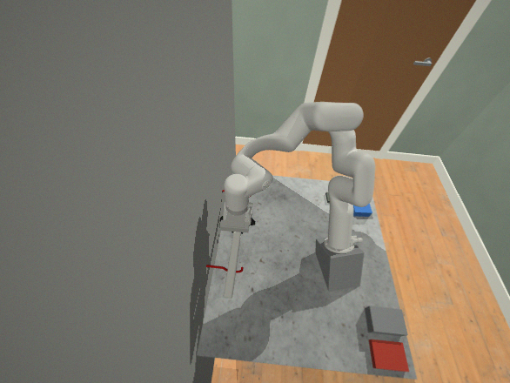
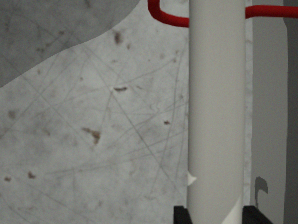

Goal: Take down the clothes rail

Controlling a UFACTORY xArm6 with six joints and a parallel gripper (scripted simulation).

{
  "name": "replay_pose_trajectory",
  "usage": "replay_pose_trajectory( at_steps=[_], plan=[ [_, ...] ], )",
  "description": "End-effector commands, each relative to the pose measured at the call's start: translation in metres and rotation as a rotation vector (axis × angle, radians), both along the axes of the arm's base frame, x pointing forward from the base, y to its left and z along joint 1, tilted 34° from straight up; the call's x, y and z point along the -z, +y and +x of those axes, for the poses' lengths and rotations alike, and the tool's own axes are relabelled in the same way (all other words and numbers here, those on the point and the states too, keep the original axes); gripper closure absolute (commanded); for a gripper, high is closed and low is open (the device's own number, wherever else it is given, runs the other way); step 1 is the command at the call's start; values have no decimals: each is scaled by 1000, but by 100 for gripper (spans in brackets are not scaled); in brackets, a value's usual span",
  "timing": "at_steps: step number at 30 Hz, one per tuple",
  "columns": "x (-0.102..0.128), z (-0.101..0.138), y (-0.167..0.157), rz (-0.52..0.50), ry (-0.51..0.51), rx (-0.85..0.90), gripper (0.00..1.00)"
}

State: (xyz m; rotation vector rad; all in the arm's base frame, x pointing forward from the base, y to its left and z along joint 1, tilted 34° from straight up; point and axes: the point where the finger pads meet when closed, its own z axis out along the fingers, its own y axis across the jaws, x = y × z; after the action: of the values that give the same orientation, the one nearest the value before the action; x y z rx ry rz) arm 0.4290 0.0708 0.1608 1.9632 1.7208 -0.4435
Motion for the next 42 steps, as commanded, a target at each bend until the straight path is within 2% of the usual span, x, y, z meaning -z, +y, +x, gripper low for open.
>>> replay_pose_trajectory(
  at_steps=[1, 23, 42],
  plan=[
    [-4, 1, 3, 2, -4, -1, 100],
    [-10, 0, 7, 2, -4, -1, 100],
    [-10, -56, -2, 2, -3, -1, 100]
  ],
)
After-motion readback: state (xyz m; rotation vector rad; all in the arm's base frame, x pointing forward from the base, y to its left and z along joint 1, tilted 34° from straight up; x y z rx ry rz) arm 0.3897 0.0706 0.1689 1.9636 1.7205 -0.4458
